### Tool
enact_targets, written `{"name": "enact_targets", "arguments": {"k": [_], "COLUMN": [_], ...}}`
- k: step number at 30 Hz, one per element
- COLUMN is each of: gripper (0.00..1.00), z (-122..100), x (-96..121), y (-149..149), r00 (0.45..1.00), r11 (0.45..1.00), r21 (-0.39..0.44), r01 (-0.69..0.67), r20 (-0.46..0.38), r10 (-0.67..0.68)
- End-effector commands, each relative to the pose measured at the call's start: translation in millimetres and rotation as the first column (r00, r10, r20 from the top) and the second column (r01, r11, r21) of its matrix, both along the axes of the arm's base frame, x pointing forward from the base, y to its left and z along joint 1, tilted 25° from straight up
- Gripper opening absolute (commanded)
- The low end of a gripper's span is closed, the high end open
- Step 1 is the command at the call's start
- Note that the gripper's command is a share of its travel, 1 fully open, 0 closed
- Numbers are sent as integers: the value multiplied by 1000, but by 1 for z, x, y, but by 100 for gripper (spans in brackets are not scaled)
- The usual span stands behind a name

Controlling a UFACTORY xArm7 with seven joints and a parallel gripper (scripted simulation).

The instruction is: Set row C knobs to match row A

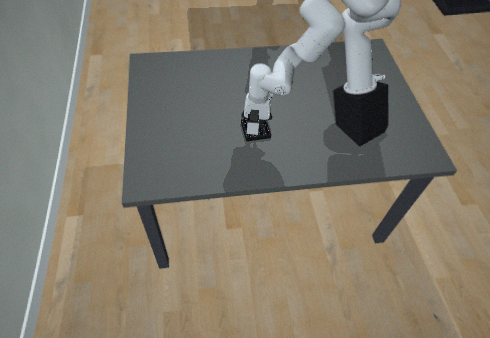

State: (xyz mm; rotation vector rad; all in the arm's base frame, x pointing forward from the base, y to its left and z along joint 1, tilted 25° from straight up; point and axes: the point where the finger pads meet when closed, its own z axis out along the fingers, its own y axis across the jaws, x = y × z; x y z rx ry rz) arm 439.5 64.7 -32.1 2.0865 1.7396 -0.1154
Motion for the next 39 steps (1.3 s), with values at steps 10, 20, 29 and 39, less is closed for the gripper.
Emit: {"name": "enact_targets", "arguments": {"k": [10,20,29,39], "gripper": [100,100,100,100], "z": [3,47,88,104], "x": [1,-9,-18,-22], "y": [2,20,36,43], "r00": [1000,1000,1000,1000], "r11": [1000,1000,1000,1000], "r21": [2,2,2,2], "r01": [-1,-1,-2,-2], "r20": [3,2,2,2], "r10": [1,1,2,2]}}
